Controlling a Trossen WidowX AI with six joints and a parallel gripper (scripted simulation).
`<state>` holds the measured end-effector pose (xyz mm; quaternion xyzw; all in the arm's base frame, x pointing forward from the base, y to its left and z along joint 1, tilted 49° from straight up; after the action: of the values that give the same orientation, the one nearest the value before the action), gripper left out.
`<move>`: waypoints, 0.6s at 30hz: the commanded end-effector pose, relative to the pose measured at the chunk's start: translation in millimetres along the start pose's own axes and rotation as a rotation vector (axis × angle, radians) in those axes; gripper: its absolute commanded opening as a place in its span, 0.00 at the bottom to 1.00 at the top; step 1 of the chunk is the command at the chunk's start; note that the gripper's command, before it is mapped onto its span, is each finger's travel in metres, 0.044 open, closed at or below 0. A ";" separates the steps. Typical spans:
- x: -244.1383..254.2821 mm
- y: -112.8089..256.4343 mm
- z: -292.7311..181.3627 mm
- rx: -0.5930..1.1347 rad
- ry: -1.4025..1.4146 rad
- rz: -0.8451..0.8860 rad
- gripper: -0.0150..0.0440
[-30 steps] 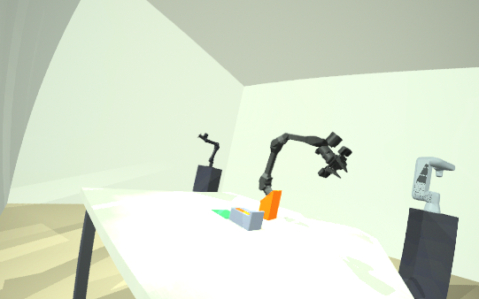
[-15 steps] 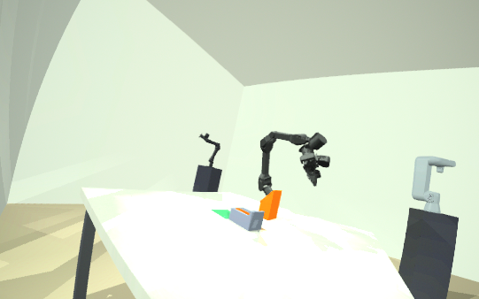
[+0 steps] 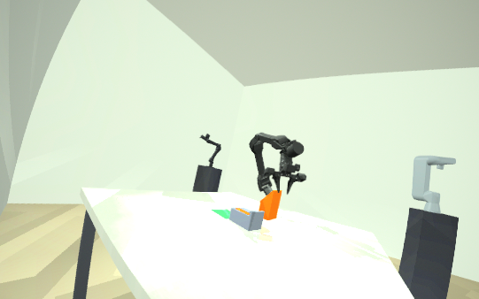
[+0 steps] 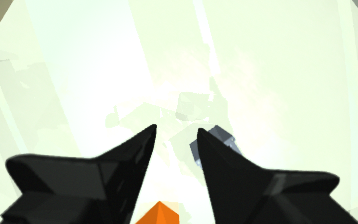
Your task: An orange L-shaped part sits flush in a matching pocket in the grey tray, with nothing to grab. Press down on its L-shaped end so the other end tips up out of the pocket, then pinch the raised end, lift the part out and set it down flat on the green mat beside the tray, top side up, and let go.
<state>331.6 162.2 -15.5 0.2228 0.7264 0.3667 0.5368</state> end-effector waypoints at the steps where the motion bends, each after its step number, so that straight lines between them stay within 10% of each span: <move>1: -58.3 -24.3 -21.6 0.150 -0.512 -0.087 0.56; 18: -94.0 -39.0 -39.9 0.236 -0.846 -0.171 0.56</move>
<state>328.4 59.2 17.3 0.3540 0.5024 0.1178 0.7800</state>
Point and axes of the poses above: the point midway between the two fingers, 35 mm back from their tips, its own y axis back along the fingers, its own x axis across the jaws, z = x × y, the point moved 7 cm from there along y, back along the fingers, and after that the axes turned 7 degrees about -y, right-handed, at the moved point
